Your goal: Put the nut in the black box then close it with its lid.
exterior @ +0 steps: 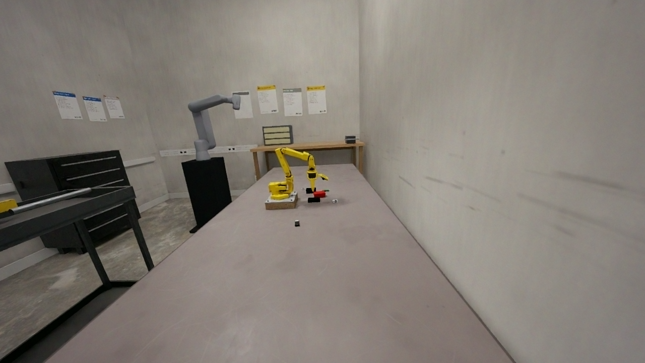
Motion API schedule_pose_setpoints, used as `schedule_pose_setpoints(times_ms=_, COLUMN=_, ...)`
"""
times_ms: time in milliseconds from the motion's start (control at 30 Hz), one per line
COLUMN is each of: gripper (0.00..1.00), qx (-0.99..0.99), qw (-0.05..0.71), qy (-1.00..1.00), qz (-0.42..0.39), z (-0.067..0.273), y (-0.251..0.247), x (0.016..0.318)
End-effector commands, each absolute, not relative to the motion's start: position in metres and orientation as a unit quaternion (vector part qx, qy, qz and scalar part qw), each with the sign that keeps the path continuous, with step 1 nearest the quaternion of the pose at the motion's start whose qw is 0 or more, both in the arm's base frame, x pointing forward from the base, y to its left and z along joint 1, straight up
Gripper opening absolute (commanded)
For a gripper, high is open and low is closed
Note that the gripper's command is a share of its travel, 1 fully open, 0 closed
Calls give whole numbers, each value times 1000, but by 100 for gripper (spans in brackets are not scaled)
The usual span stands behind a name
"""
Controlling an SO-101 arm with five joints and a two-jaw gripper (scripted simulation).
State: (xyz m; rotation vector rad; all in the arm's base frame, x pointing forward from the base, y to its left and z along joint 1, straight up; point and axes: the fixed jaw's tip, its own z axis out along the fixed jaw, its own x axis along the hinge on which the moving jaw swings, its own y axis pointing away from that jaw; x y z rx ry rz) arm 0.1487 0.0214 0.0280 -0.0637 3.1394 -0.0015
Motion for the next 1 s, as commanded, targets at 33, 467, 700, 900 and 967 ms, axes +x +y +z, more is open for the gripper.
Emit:
schedule_pose_setpoints(times_ms=33, gripper=28, qx=-44, qw=2, qy=999, qz=0, z=27, y=23, x=148)
schedule_pose_setpoints(times_ms=467, gripper=27, qx=-126, qw=2, qy=992, qz=0, z=28, y=29, x=148)
schedule_pose_setpoints(times_ms=700, gripper=27, qx=-207, qw=2, qy=978, qz=0, z=28, y=34, x=148)
schedule_pose_setpoints(times_ms=900, gripper=27, qx=-277, qw=2, qy=961, qz=0, z=29, y=38, x=148)
schedule_pose_setpoints(times_ms=967, gripper=27, qx=-292, qw=2, qy=956, qz=0, z=29, y=39, x=148)
